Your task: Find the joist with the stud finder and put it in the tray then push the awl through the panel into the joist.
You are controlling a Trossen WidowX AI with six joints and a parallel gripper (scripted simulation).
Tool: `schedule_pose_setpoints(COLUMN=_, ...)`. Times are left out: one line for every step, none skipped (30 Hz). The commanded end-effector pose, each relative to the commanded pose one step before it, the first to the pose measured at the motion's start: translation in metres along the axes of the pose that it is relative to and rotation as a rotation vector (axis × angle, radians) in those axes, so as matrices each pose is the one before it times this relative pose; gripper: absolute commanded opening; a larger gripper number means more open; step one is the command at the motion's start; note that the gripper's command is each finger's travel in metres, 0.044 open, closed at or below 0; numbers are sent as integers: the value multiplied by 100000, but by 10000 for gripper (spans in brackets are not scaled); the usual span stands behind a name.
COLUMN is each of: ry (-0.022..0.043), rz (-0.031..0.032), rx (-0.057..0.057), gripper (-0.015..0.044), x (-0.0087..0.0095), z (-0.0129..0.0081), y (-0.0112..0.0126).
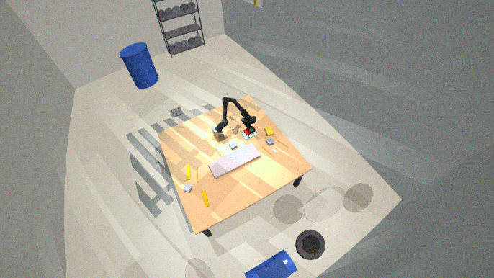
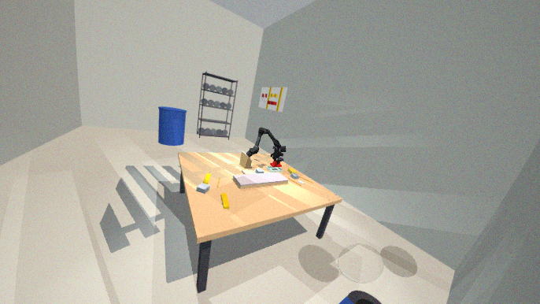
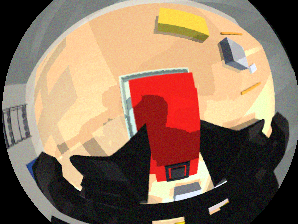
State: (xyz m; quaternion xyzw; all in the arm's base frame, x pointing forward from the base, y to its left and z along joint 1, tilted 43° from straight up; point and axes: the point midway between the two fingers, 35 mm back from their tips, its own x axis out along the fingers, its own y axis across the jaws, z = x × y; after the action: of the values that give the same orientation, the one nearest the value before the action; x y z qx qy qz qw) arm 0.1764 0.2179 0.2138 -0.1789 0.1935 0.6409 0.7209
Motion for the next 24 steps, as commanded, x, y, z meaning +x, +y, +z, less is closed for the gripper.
schedule_pose_setpoints(ry=108, rz=-309, rx=516, gripper=0, x=583, z=-276, y=-2)
schedule_pose_setpoints(ry=-34, rz=-4, rx=7, gripper=0, x=150, z=-38, y=13)
schedule_pose_setpoints(ry=-37, rz=-4, rx=9, gripper=0, x=150, z=-38, y=14)
schedule_pose_setpoints(ry=-39, rz=-4, rx=10, gripper=0, x=149, z=-38, y=15)
schedule_pose_setpoints(ry=-42, rz=-4, rx=11, gripper=0, x=149, z=-38, y=17)
schedule_pose_setpoints(ry=-45, rz=-4, rx=12, gripper=0, x=149, z=-38, y=18)
schedule_pose_setpoints(ry=-48, rz=-4, rx=13, gripper=0, x=148, z=-38, y=20)
schedule_pose_setpoints(ry=-51, rz=-4, rx=15, gripper=0, x=148, z=-37, y=21)
schedule_pose_setpoints(ry=-53, rz=-4, rx=16, gripper=0, x=147, z=-37, y=23)
schedule_pose_setpoints(ry=-56, rz=-4, rx=17, gripper=0, x=147, z=-37, y=24)
schedule_pose_setpoints(ry=-59, rz=-4, rx=18, gripper=0, x=146, z=-37, y=25)
schedule_pose_setpoints(ry=-62, rz=-4, rx=20, gripper=0, x=146, z=-37, y=27)
schedule_pose_setpoints(ry=-65, rz=-4, rx=21, gripper=0, x=145, z=-37, y=28)
schedule_pose_setpoints(ry=-67, rz=-4, rx=22, gripper=0, x=145, z=-37, y=30)
schedule_pose_setpoints(ry=-70, rz=-4, rx=24, gripper=0, x=144, z=-37, y=31)
schedule_pose_setpoints(ry=-73, rz=-4, rx=25, gripper=0, x=143, z=-37, y=32)
schedule_pose_setpoints(ry=-76, rz=-3, rx=26, gripper=0, x=143, z=-37, y=34)
schedule_pose_setpoints(ry=-3, rz=0, rx=1, gripper=0, x=25, z=-7, y=0)
schedule_pose_setpoints(ry=-5, rz=0, rx=2, gripper=0, x=52, z=-14, y=0)
schedule_pose_setpoints(ry=-8, rz=1, rx=3, gripper=0, x=73, z=-20, y=1)
schedule_pose_setpoints(ry=-11, rz=1, rx=4, gripper=0, x=96, z=-26, y=2)
schedule_pose_setpoints(ry=-14, rz=1, rx=5, gripper=0, x=119, z=-32, y=3)
schedule_pose_setpoints(ry=-19, rz=1, rx=7, gripper=0, x=142, z=-39, y=4)
schedule_pose_setpoints(ry=-22, rz=1, rx=9, gripper=0, x=155, z=-42, y=6)
